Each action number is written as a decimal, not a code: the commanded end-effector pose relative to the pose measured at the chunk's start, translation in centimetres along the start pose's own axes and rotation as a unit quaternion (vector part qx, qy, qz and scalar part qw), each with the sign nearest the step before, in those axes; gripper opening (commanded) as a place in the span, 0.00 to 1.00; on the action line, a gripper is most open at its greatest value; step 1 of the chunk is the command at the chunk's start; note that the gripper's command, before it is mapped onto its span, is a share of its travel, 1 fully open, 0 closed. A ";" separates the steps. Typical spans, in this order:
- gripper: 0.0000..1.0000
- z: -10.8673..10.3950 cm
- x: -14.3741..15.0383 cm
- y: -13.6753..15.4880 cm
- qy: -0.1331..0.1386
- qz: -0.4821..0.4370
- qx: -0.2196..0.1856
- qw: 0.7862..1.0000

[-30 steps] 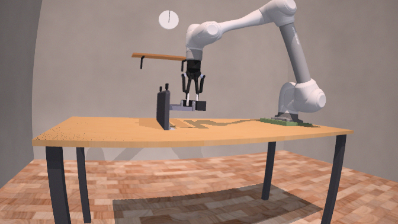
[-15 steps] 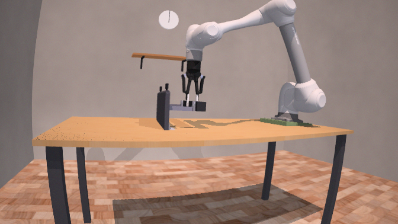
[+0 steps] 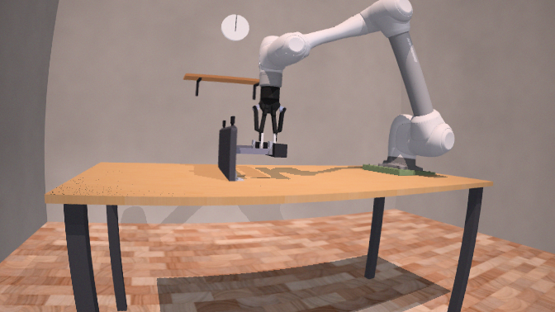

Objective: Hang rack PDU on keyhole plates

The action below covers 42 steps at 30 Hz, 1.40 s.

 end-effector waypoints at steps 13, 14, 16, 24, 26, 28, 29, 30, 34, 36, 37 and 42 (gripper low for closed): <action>0.00 0.4 0.0 0.0 0.000 0.000 0.000 1.000; 0.00 0.4 0.0 0.0 0.000 0.000 0.000 1.000; 0.00 0.4 0.0 0.0 0.000 0.000 0.000 1.000; 0.00 0.4 0.0 0.0 0.000 0.000 0.000 1.000; 0.00 0.4 0.0 0.0 0.000 0.000 0.000 1.000; 0.00 0.4 0.0 0.0 0.000 0.000 0.000 1.000; 0.00 0.4 0.0 0.0 0.000 0.000 0.000 1.000; 0.00 0.4 0.0 0.0 0.000 0.000 0.000 1.000; 1.00 0.4 0.0 0.0 0.000 0.000 0.000 1.000; 1.00 0.4 0.0 0.0 0.000 0.000 0.000 1.000; 1.00 0.4 0.0 0.0 0.000 0.000 0.000 1.000; 1.00 0.4 0.0 0.0 0.000 0.000 0.000 1.000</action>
Point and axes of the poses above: the point where the finger pads meet when closed, its own z axis out along the fingers, its own x axis across the jaws, y = z × x, the point moved 1 cm from there along -z, back along the fingers, and after that the axes turned 15 degrees about -z, right-handed, at the moved point
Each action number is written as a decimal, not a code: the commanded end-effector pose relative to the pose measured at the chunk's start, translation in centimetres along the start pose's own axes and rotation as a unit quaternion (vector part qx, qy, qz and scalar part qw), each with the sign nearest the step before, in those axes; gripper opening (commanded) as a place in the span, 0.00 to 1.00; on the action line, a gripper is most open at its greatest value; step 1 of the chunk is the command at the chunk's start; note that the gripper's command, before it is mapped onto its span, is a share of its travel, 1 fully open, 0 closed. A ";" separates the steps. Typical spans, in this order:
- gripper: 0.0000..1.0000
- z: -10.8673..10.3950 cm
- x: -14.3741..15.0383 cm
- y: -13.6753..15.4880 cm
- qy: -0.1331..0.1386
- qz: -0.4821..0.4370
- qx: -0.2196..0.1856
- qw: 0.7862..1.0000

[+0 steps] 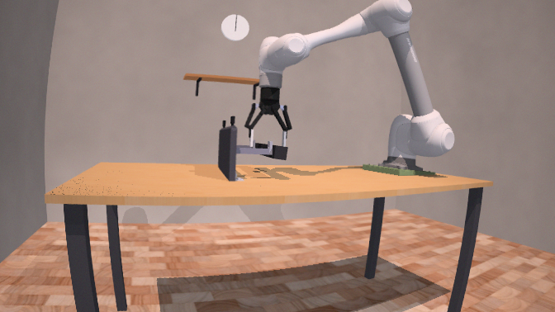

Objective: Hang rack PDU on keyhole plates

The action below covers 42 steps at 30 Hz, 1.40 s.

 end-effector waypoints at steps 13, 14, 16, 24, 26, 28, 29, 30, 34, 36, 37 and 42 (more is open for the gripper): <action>1.00 0.0 0.0 0.0 0.000 0.000 0.000 1.000; 1.00 0.0 0.0 0.0 0.000 0.000 0.000 1.000; 1.00 0.0 0.0 0.0 0.000 0.000 0.000 1.000; 1.00 0.0 0.0 0.0 0.000 0.000 0.000 1.000; 1.00 -0.1 0.0 0.0 0.000 0.000 0.000 1.000; 1.00 -0.4 0.0 0.0 0.000 0.000 0.000 1.000; 1.00 -0.7 0.0 0.0 0.000 0.000 0.000 1.000; 1.00 -0.7 0.0 0.0 0.000 0.000 0.000 1.000; 1.00 -1.8 0.0 0.0 0.000 0.000 0.000 1.000; 1.00 -2.7 0.0 0.0 0.000 0.000 0.000 1.000; 1.00 -3.2 0.0 0.0 0.000 0.000 0.000 1.000; 1.00 -5.4 0.0 0.0 0.000 0.000 0.000 1.000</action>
Point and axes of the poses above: the point where the finger pads meet when closed, its own z axis out along the fingers, its own x axis across the jaws, y = z × x, the point moved 1 cm from there along -z, back along the fingers, and after that the axes turned 15 degrees about -z, right-handed, at the moved point
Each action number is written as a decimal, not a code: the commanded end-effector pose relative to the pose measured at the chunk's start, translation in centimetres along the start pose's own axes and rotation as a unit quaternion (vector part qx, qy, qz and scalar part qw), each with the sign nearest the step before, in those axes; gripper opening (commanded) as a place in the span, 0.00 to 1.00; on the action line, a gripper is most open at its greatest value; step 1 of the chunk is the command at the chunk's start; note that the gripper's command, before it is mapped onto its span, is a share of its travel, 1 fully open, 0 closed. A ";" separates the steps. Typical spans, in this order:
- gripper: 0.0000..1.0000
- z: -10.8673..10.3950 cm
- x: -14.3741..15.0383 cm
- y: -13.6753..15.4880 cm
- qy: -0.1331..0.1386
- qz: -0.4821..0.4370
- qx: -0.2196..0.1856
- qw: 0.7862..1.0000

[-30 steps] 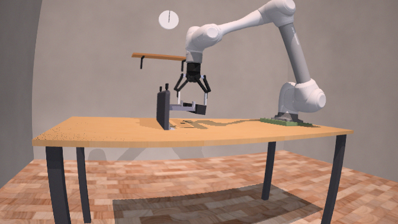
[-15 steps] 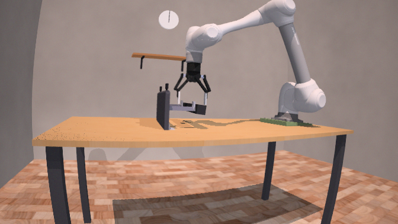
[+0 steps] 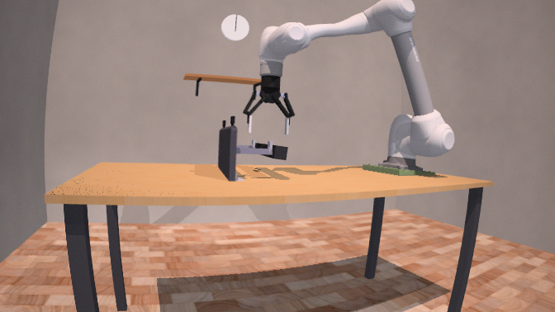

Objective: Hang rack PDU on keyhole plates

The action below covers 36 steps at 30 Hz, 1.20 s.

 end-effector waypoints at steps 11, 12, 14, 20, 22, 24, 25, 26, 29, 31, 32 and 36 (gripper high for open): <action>1.00 -1.8 0.0 0.0 0.000 0.000 0.000 1.000; 1.00 -1.8 0.0 0.0 0.000 0.000 0.000 1.000; 1.00 -1.8 0.1 0.0 0.000 0.000 0.000 1.000; 1.00 -1.8 1.0 0.3 0.000 0.000 0.000 1.000; 1.00 -1.8 1.2 0.3 0.000 0.000 0.000 1.000; 1.00 -1.8 1.5 0.4 0.000 0.000 0.000 1.000; 1.00 -1.8 1.8 0.5 0.000 0.000 0.000 1.000; 1.00 -1.8 2.1 0.6 0.000 0.000 0.000 1.000; 1.00 -1.8 3.3 0.9 0.000 0.000 0.000 1.000; 1.00 -1.8 4.2 1.1 0.000 0.000 0.000 1.000; 1.00 -1.8 4.6 1.2 0.000 0.000 0.000 1.000; 1.00 -1.8 6.5 1.7 0.000 0.000 0.000 1.000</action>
Point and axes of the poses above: the point where the finger pads meet when closed, its own z axis out along the fingers, its own x axis across the jaws, y = z × x, the point moved 1 cm from there along -z, back along the fingers, and after that the axes turned 15 degrees about -z, right-handed, at the moved point
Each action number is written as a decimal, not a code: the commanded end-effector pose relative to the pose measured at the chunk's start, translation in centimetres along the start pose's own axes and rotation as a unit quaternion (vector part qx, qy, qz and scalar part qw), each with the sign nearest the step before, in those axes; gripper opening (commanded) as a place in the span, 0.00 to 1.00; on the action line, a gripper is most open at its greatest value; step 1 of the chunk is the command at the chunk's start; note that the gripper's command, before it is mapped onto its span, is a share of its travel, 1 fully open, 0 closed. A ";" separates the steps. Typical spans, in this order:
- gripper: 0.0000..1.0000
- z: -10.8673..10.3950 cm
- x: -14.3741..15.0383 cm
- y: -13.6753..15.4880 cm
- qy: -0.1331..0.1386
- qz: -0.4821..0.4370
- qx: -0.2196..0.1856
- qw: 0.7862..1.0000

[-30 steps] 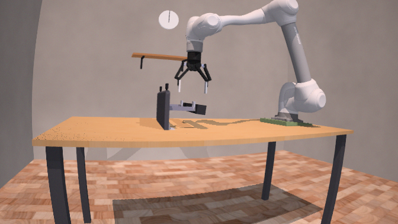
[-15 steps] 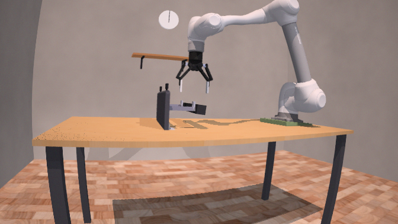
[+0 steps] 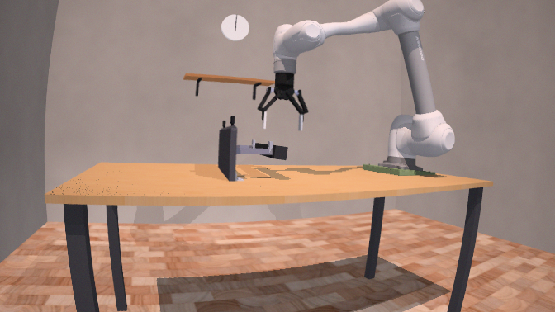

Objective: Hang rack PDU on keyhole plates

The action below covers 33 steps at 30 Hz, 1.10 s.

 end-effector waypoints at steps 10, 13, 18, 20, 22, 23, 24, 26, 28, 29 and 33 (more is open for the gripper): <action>1.00 0.0 4.6 1.2 0.000 0.000 0.000 1.000; 1.00 0.0 5.6 1.5 0.000 0.000 0.000 1.000; 1.00 0.0 6.7 1.8 0.000 0.000 0.000 1.000; 1.00 0.0 6.8 1.8 0.000 0.000 0.000 1.000; 1.00 0.0 6.9 1.8 0.000 0.000 0.000 1.000; 1.00 0.0 7.0 1.9 0.000 0.000 0.000 1.000; 1.00 0.0 7.0 1.9 0.000 0.000 0.000 1.000; 1.00 0.0 7.1 1.9 0.000 0.000 0.000 1.000; 1.00 0.0 7.1 1.9 0.000 0.000 0.000 1.000; 1.00 0.0 7.1 1.9 0.000 0.000 0.000 1.000; 1.00 0.0 7.1 1.9 0.000 0.000 0.000 1.000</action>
Point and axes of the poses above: the point where the finger pads meet when closed, its own z axis out along the fingers, its own x axis across the jaws, y = z × x, the point moved 1 cm from there along -z, back along the fingers, and after that the axes turned 15 degrees about -z, right-handed, at the moved point
